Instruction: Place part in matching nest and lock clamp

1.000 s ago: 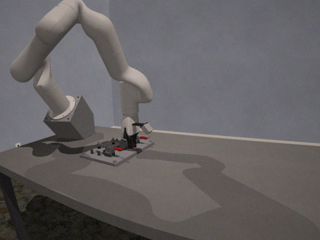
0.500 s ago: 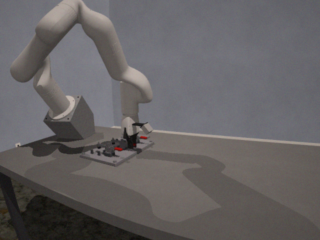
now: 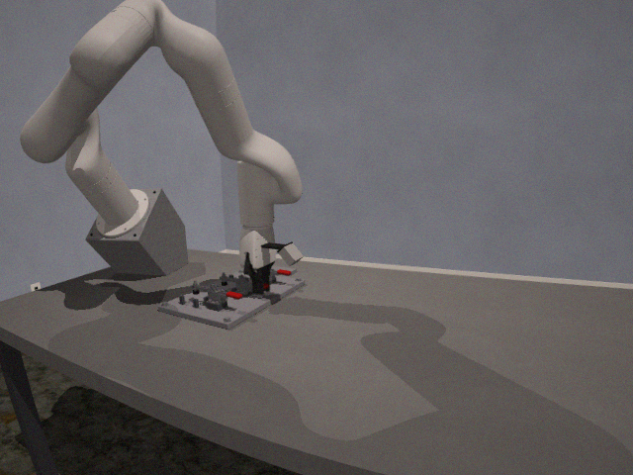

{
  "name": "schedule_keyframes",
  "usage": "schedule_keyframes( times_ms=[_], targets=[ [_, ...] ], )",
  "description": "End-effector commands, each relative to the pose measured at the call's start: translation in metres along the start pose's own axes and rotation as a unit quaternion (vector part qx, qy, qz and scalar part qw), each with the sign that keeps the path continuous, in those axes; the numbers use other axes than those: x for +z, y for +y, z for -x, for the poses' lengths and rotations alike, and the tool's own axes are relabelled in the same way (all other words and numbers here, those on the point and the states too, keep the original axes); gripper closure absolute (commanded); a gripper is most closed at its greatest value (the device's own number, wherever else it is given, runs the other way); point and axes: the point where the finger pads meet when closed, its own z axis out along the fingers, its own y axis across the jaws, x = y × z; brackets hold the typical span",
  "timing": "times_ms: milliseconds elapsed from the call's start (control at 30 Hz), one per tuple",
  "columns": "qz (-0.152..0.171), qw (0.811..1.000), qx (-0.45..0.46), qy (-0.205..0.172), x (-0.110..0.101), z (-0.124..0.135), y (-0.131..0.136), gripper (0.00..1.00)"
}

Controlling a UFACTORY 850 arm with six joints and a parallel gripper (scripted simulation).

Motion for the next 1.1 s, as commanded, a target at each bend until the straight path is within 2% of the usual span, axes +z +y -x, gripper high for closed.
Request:
schedule_keyframes(
  times_ms=[0, 1067],
  targets=[
    [0.000, 1.000, 0.000, 0.001, -0.001, 0.000, 0.000, 1.00],
    [0.000, 1.000, 0.000, 0.001, -0.021, 0.012, 0.000, 1.00]
  ],
)
